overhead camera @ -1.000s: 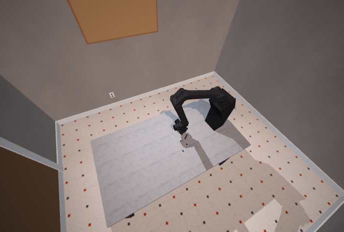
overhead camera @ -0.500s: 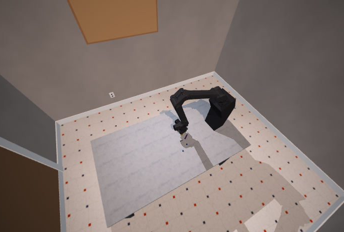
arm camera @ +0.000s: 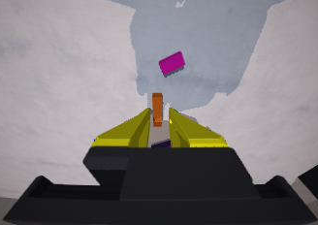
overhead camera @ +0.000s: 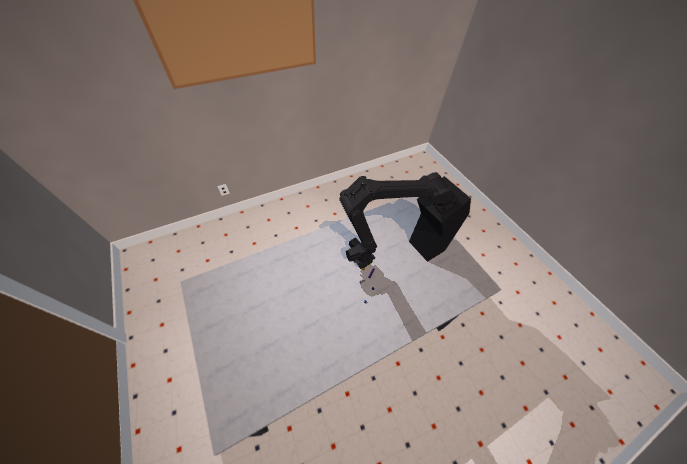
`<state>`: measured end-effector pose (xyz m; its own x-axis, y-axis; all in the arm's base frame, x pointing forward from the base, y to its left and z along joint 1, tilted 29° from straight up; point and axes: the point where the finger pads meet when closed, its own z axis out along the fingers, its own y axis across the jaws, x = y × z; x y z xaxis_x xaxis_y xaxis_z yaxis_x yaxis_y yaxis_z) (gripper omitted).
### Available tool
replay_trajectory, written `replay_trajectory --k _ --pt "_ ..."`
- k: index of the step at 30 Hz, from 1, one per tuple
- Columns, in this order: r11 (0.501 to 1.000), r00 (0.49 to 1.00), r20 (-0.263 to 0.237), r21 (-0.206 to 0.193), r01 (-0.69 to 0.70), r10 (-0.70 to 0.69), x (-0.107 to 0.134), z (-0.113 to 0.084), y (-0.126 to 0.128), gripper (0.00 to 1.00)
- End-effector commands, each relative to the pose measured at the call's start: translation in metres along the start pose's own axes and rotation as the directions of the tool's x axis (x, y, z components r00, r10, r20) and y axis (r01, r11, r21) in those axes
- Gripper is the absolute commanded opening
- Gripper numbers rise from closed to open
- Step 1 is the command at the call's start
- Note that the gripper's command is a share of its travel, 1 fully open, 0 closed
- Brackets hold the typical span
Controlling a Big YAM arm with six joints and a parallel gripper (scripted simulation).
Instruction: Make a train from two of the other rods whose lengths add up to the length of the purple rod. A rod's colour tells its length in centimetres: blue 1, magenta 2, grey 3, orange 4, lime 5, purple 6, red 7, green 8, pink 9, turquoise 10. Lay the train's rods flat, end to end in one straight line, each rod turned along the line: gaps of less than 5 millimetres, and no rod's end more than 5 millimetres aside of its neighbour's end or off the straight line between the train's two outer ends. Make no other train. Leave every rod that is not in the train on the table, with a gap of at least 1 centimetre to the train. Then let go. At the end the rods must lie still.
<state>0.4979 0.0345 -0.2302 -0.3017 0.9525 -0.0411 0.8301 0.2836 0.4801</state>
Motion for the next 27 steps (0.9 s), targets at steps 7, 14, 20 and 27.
replay_trajectory --k 7,14,20,27 --pt "1.000 1.000 0.000 0.002 -0.005 0.005 0.0045 0.0036 -0.0036 0.23" --pt "1.000 1.000 0.000 0.002 -0.005 0.005 0.0045 0.0036 -0.0036 0.04" --pt "1.000 1.000 0.000 0.002 -0.005 0.005 0.0045 0.0036 -0.0036 0.04" --pt "1.000 1.000 0.000 0.002 -0.005 0.005 0.0045 0.0036 -0.0036 0.04"
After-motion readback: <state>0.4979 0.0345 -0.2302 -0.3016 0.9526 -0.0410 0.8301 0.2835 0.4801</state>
